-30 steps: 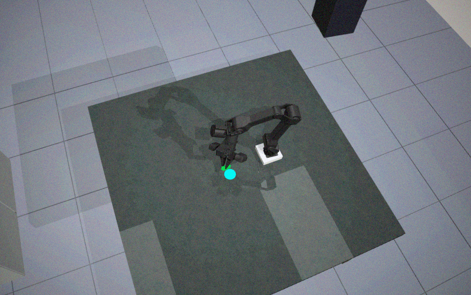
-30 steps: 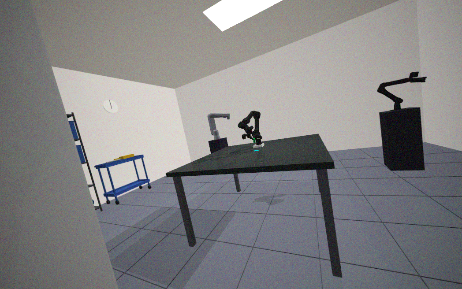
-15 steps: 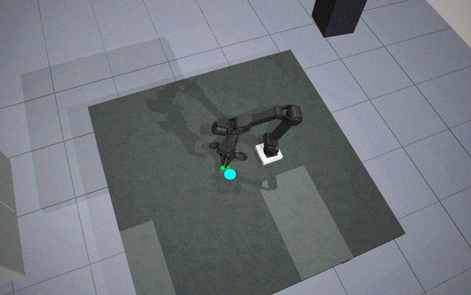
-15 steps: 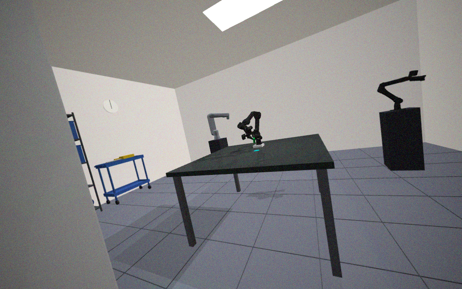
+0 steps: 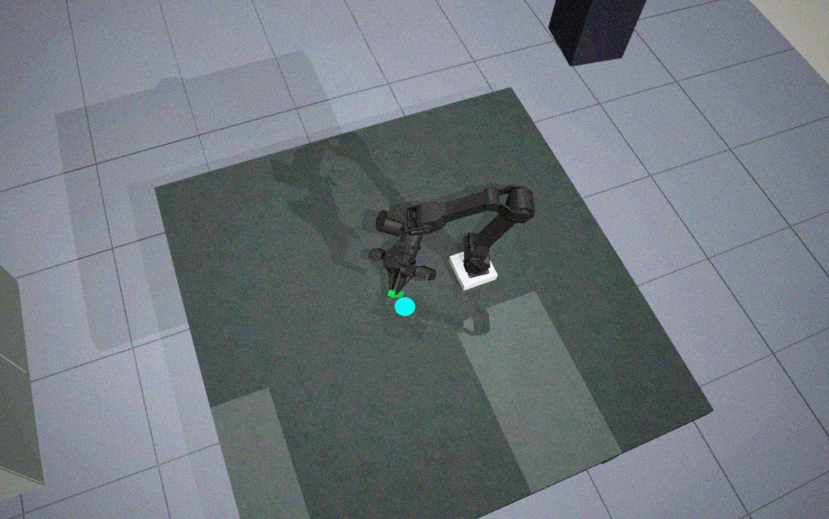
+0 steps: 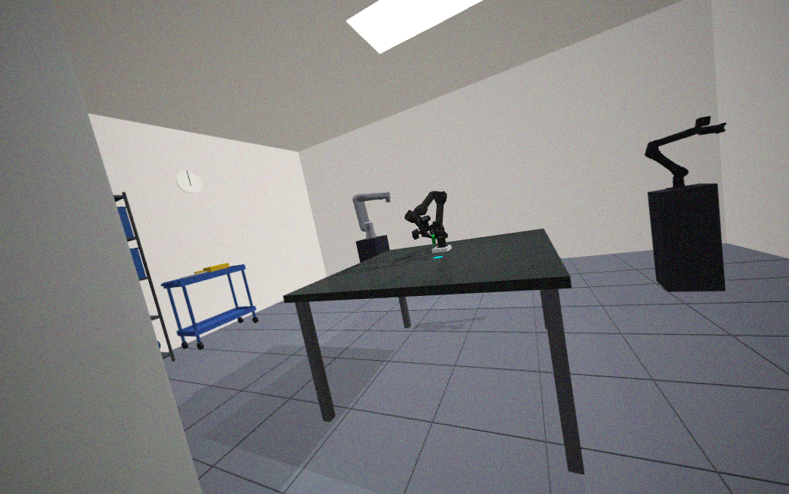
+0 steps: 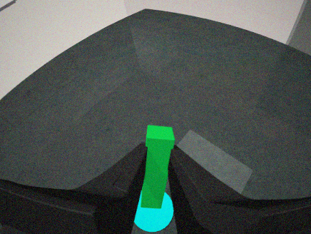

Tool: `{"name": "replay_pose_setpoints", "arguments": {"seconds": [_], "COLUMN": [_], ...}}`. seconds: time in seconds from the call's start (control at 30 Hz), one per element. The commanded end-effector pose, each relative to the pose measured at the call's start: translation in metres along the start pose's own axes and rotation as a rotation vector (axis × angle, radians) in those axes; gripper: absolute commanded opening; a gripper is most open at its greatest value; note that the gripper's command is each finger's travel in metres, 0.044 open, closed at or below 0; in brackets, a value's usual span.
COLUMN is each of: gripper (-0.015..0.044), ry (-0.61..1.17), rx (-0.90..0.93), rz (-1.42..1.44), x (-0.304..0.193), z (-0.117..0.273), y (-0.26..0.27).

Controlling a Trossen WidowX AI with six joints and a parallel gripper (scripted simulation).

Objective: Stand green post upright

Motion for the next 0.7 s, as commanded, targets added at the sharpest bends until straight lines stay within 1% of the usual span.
{"name": "replay_pose_setpoints", "arguments": {"seconds": [0.0, 0.67], "gripper": [0.0023, 0.0023], "ry": [-0.028, -0.158], "rx": [0.006, 0.037], "rz": [0.012, 0.043], "x": [-0.0006, -0.0091], "z": [0.0015, 0.0089], "y": [-0.0001, -0.0014]}}
Point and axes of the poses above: the point midway between the two fingers, 35 mm back from their tips, its own z axis back along the fingers, its own y axis across the jaws, x = y × z, the point moved 5 cm from there along z, back along the fingers, and after that the axes turned 10 degrees about -z, right-handed, at the moved point
